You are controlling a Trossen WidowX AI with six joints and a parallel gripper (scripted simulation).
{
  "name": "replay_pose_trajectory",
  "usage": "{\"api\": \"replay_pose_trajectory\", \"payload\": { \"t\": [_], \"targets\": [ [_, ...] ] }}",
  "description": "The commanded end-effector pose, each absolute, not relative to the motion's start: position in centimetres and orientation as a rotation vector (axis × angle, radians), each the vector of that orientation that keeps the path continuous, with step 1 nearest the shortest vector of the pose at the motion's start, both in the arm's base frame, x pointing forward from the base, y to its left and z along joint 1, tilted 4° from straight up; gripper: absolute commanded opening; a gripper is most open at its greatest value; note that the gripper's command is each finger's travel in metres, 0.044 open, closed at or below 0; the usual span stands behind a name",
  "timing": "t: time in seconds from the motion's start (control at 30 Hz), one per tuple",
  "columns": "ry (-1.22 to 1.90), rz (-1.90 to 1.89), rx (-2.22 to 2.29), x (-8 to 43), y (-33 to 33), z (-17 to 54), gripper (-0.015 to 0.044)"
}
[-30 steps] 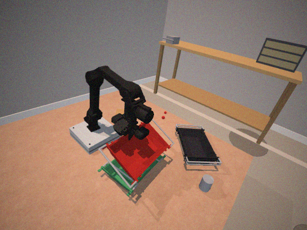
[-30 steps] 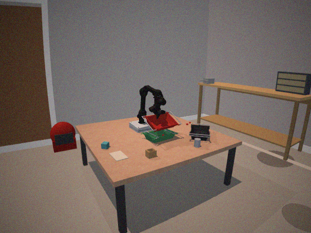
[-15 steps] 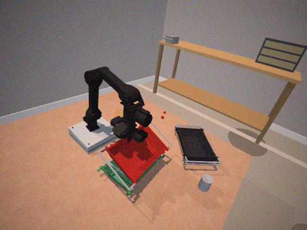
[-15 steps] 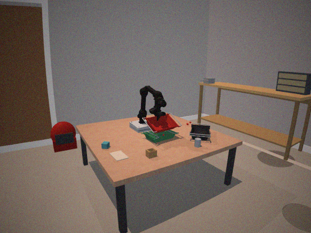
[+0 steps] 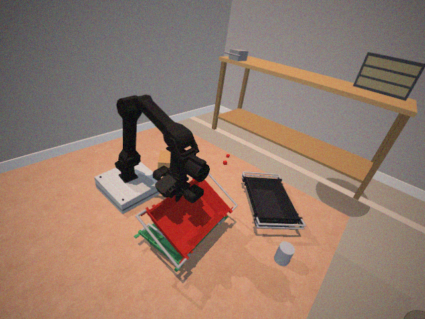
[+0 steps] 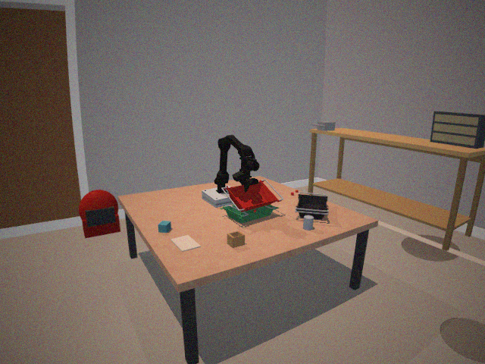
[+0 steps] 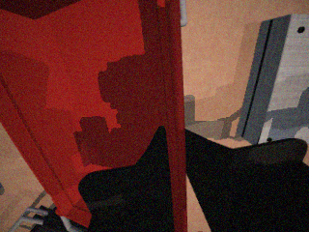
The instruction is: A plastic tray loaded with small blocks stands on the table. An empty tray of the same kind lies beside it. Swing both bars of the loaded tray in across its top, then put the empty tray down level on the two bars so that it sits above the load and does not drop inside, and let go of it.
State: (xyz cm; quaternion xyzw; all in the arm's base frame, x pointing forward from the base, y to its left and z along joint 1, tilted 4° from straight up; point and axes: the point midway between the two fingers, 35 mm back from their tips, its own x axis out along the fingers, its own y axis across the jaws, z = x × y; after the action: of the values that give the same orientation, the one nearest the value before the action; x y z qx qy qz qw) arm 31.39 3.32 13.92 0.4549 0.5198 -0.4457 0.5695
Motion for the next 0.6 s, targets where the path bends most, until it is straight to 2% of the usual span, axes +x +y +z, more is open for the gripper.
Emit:
{"api": "replay_pose_trajectory", "payload": {
  "t": [0.0,0.57],
  "targets": [
    [1.208,-1.034,1.071,31.6,3.3,13.6,0.0000],
    [1.208,-1.035,1.070,30.7,3.1,12.5,0.0000]
  ]
}}
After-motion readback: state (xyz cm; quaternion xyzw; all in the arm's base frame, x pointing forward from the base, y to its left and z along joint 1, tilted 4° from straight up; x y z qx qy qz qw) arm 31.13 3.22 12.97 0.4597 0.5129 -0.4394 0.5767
